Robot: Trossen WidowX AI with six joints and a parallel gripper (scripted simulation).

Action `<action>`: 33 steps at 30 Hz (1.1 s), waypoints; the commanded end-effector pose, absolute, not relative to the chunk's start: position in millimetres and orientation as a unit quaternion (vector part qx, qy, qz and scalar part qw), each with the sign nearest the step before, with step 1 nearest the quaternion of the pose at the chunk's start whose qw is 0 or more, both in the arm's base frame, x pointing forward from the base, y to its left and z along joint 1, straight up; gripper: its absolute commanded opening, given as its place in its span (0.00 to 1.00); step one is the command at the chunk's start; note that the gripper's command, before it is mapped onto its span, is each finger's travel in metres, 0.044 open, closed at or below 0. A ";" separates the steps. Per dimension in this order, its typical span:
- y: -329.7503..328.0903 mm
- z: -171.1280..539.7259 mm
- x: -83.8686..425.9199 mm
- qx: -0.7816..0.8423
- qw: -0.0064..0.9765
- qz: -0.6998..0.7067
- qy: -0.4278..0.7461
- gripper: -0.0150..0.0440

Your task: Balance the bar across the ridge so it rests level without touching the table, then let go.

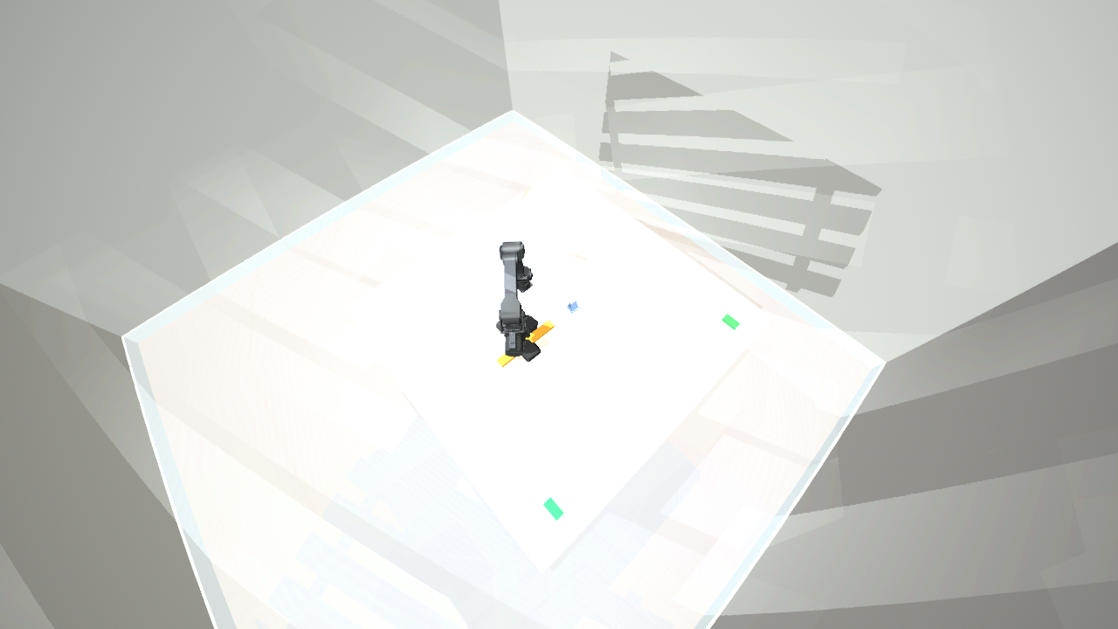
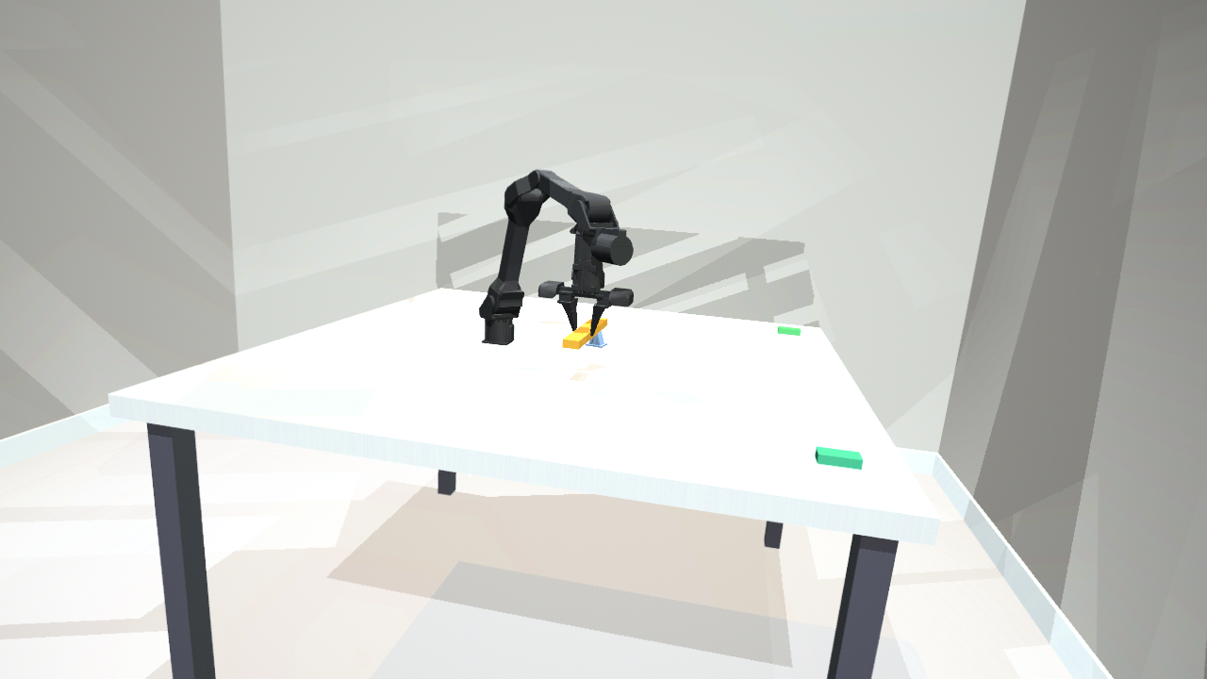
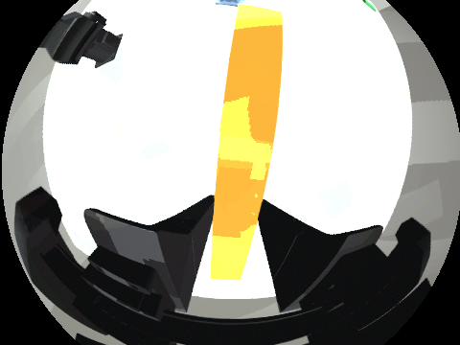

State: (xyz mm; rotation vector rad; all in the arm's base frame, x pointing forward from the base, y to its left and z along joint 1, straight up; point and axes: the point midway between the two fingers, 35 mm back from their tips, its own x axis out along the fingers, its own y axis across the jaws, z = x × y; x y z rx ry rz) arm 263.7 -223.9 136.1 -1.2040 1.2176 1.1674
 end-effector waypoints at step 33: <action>-97.7 146.9 289.2 -0.629 0.340 0.613 0.337 0.25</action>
